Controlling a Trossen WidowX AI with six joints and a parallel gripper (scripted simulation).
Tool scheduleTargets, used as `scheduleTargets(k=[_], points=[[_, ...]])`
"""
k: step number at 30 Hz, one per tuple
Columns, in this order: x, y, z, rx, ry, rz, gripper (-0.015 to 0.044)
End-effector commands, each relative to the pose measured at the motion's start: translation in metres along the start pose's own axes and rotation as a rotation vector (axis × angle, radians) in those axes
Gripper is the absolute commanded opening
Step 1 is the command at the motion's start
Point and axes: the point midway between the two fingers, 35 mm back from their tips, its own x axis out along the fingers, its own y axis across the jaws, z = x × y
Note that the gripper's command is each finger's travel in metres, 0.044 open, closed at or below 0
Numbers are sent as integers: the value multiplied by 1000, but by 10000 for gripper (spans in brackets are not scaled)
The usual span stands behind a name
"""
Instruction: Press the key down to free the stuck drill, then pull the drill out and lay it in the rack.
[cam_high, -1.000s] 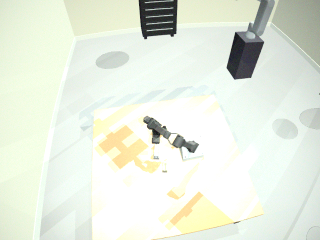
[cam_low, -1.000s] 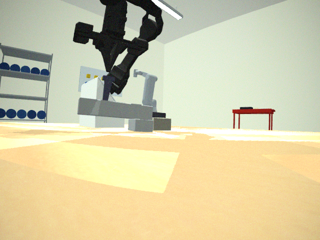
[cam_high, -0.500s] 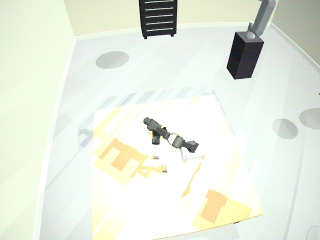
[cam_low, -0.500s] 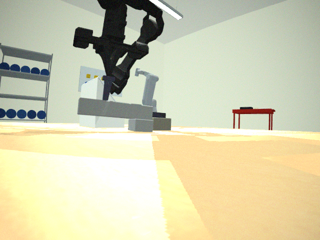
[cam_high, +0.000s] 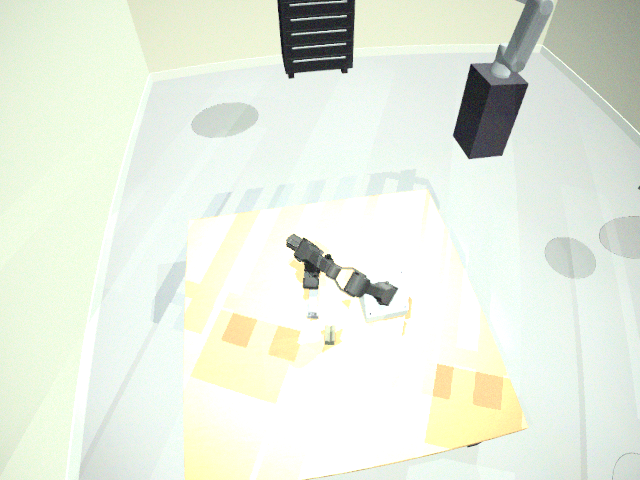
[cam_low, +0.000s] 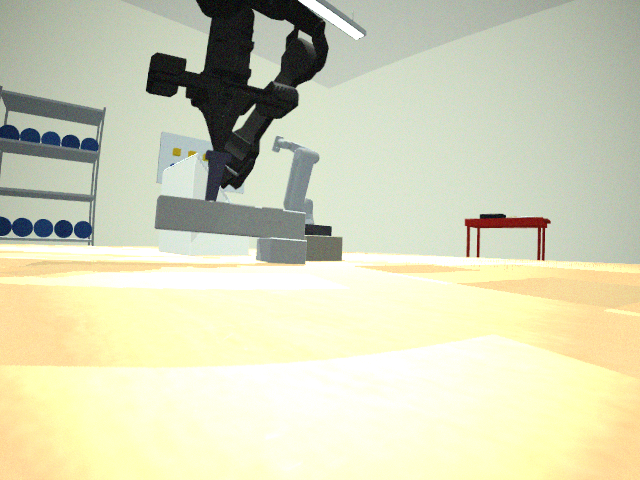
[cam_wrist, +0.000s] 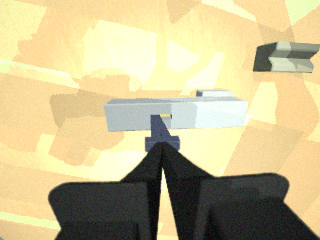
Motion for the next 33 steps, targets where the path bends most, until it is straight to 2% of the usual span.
scheduleTargets(k=[1,33], points=[[8,0,2,4,-16,-3,0],[17,0,8,4,-17,-3,0]])
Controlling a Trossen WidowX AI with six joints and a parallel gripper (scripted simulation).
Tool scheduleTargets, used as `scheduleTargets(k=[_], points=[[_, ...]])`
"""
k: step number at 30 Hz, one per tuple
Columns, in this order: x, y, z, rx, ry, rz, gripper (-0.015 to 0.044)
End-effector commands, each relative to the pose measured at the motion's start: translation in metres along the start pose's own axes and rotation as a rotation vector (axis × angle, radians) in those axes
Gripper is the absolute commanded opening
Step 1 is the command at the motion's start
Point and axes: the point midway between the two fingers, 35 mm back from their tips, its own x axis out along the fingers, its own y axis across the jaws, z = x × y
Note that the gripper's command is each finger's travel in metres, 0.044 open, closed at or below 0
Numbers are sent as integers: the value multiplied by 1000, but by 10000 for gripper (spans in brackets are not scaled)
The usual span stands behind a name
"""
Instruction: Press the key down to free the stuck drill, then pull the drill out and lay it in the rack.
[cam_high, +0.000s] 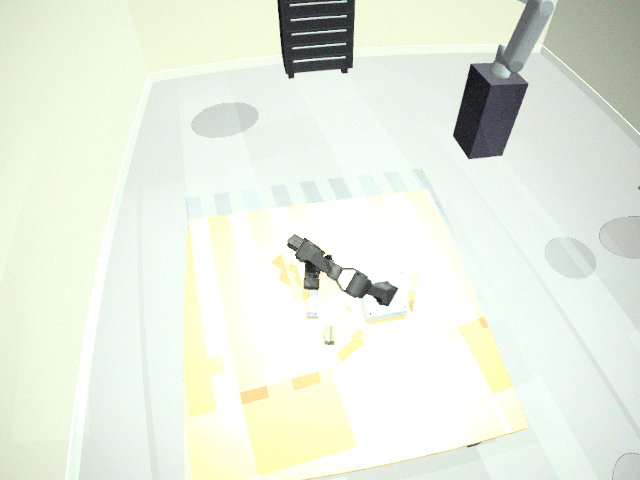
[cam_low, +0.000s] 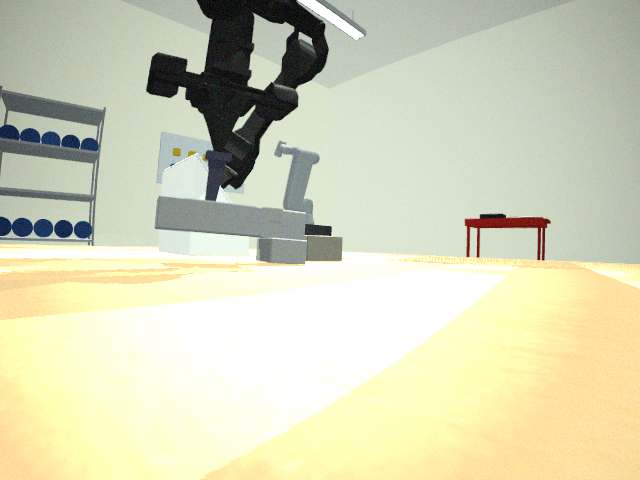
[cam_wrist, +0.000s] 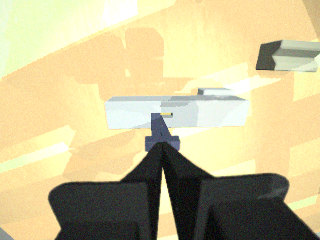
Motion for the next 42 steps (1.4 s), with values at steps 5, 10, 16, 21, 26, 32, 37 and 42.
scheduleTargets(k=[5,10,16,21,26,32,37,42], points=[[17,0,8,10,-40,-9,0],[18,0,8,10,-40,-9,0],[20,0,8,10,-40,-10,0],[22,0,8,10,-40,-10,0],[23,-1,8,10,-40,-10,0],[25,-1,9,10,-40,-10,0],[27,-1,9,10,-40,-10,0],[27,-1,9,10,-40,-10,0]])
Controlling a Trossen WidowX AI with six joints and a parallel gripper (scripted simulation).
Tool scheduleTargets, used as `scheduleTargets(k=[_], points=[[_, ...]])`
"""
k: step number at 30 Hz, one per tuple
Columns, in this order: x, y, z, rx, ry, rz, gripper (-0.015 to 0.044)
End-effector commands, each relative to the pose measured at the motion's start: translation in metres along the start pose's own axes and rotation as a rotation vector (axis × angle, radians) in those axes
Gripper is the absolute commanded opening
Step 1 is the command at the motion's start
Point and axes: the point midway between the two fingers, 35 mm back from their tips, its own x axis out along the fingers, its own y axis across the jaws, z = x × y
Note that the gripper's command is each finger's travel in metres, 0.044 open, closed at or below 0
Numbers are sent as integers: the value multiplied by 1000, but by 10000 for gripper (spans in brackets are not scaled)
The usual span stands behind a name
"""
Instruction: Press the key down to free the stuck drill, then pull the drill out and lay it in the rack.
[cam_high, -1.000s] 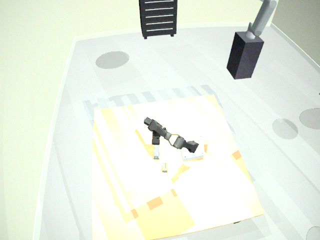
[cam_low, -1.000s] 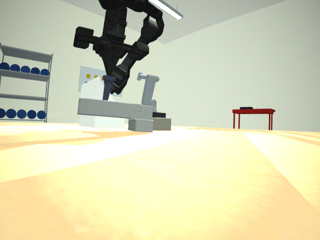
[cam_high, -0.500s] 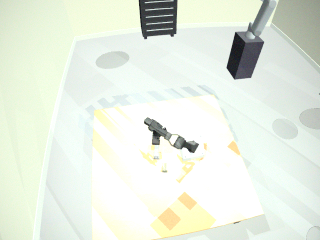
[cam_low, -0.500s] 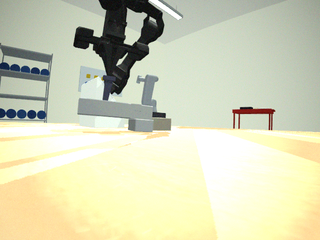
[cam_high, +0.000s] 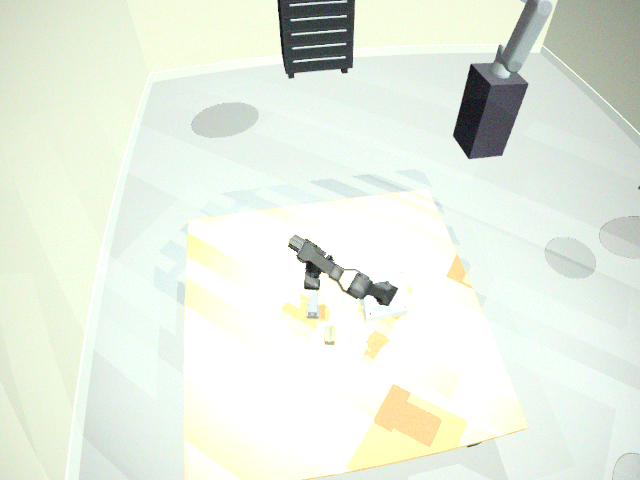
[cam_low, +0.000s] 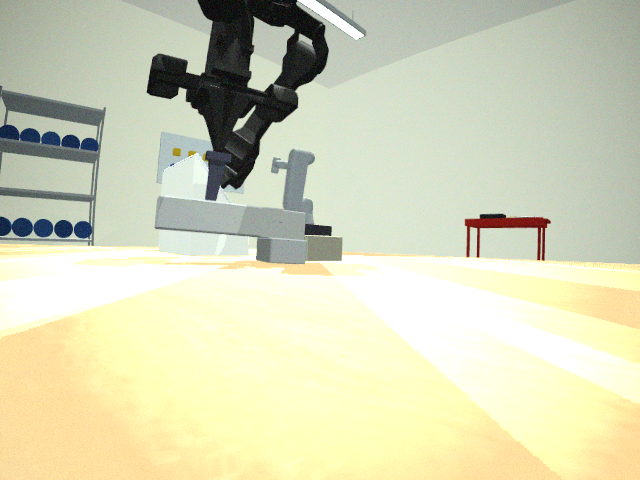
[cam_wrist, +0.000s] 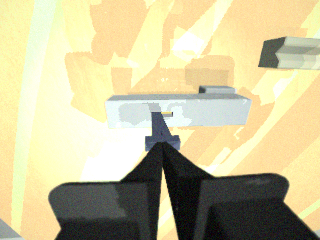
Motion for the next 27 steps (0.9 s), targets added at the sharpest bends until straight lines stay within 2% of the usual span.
scheduleTargets(k=[1,27], points=[[25,-2,7,1,-60,-17,0],[27,-3,7,1,-60,-17,0]])
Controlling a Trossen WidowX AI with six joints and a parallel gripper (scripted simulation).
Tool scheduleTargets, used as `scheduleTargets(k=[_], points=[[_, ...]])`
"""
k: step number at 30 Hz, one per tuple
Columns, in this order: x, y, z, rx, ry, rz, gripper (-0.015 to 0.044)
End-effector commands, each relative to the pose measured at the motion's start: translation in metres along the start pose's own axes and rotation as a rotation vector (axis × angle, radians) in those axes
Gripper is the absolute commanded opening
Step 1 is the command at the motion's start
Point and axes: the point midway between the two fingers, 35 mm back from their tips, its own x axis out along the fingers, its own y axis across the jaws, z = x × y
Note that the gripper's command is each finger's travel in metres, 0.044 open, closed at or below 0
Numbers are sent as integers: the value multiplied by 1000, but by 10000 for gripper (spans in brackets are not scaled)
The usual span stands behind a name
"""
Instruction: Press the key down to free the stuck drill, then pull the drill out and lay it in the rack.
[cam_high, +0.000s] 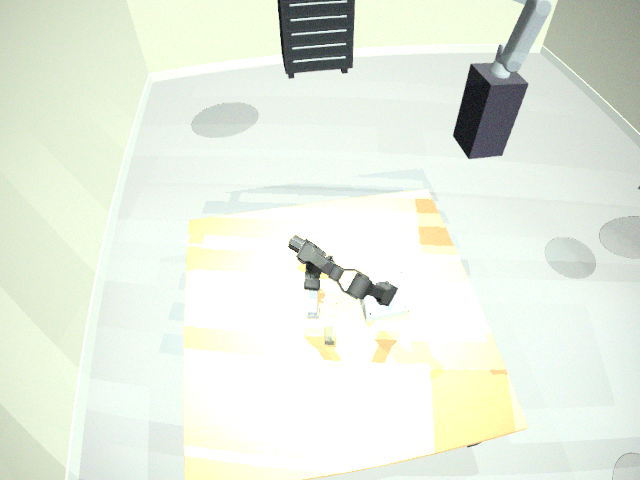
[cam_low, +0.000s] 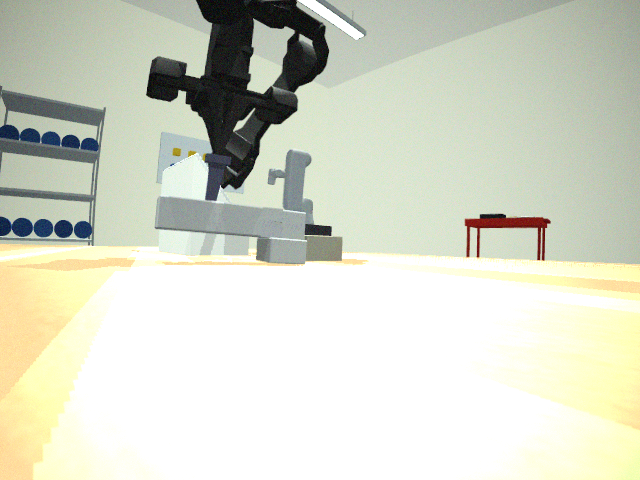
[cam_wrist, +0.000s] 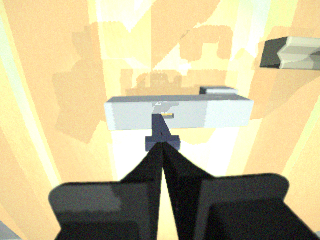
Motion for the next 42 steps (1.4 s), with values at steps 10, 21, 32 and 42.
scheduleTargets(k=[10,21,32,42], points=[[27,-4,6,-2,-59,-19,0],[-12,0,-3,-2,-58,-15,157],[-34,-12,-9,-397,-41,-13,440],[-10,-51,-17,-1544,-38,-21,440]])
